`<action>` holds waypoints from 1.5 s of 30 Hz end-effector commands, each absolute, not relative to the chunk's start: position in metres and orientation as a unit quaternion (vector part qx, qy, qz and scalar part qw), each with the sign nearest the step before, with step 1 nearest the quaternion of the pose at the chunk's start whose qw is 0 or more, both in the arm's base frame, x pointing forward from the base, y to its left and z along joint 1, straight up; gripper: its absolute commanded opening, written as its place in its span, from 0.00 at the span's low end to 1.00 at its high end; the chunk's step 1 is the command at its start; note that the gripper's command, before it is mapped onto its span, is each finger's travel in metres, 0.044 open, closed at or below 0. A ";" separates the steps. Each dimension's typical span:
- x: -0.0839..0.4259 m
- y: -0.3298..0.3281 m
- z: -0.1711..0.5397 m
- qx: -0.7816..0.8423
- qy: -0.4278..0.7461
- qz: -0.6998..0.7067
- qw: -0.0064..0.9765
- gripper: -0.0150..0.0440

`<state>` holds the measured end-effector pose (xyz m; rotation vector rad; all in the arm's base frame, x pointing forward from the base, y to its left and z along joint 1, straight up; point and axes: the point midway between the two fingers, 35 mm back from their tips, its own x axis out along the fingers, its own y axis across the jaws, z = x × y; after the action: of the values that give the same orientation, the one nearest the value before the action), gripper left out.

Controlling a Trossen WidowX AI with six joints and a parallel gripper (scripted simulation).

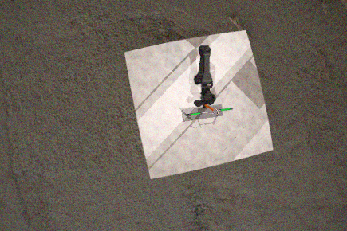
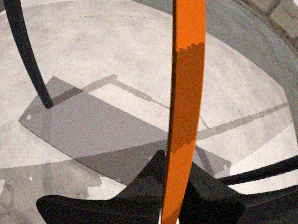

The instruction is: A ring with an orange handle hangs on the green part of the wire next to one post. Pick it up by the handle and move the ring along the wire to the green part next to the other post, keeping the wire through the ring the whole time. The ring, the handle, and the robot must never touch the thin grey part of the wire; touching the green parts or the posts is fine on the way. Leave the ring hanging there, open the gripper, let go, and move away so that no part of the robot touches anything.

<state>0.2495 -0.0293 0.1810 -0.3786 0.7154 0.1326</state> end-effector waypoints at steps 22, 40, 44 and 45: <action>0.262 0.042 0.157 -0.002 0.255 0.002 0.967 0.00; 0.264 0.065 0.156 0.018 0.250 -0.002 0.968 0.00; 0.264 0.070 0.156 0.019 0.249 -0.001 0.968 0.00; 0.264 0.071 0.156 0.019 0.248 -0.001 0.968 0.00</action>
<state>0.2632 0.0687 0.1552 0.0315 0.5079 0.0028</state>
